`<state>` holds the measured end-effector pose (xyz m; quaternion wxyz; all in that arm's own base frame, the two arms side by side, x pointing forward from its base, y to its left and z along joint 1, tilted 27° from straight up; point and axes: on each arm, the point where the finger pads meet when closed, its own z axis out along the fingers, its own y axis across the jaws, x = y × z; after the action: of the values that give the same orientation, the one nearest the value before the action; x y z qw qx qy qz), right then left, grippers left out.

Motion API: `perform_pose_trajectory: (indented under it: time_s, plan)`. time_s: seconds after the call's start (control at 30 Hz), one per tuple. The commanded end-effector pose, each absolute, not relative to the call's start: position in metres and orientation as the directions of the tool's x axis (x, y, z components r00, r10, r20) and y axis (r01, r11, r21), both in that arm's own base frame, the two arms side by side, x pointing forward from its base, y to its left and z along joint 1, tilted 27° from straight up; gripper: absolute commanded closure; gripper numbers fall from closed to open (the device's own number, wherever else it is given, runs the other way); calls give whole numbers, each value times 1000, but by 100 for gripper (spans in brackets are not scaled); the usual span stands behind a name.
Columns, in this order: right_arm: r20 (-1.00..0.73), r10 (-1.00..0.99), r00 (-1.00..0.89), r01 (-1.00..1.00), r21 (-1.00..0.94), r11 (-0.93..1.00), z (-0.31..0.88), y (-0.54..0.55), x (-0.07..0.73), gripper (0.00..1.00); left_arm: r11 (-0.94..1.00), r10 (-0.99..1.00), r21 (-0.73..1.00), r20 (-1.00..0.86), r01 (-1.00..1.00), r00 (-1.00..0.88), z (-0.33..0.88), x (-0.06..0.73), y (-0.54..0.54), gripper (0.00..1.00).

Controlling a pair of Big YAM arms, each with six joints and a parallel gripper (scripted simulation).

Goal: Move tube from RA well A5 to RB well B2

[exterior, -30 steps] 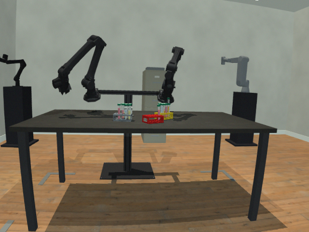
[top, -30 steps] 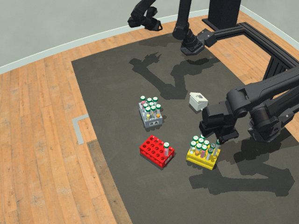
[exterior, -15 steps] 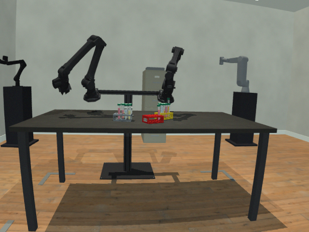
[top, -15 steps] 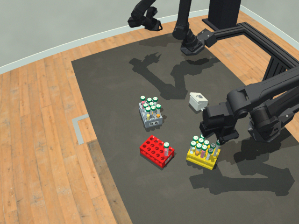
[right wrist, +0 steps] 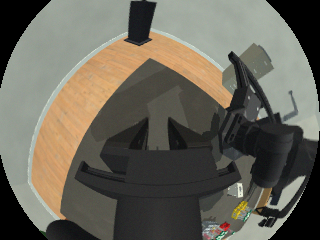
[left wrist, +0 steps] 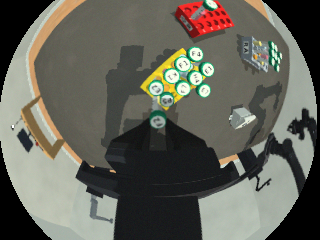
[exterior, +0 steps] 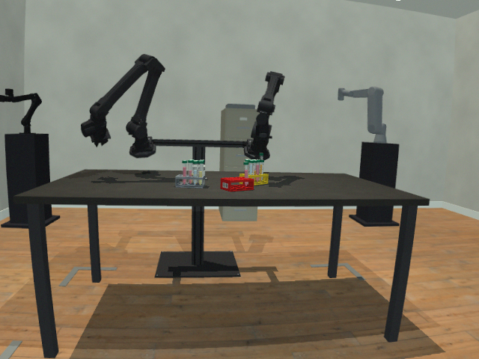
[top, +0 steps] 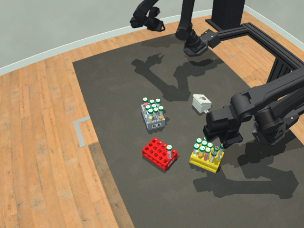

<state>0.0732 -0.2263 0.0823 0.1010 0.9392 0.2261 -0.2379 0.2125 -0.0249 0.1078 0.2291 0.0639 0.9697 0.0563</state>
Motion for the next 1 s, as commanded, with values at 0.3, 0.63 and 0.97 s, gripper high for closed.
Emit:
perform_pose_trajectory:
  time_s: [0.3,0.63,0.97]
  plan:
    - [-489,369,790,471,100,-876,88,-232,77,70,986,148,140,-433,95,-889,98,216,-22,100]
    - [-489,369,790,471,100,-876,88,-232,77,70,985,148,141,-433,95,-889,95,218,-21,100]
    - [-489,369,790,471,100,-876,88,-232,77,70,987,145,134,-457,93,-878,108,223,-24,100]
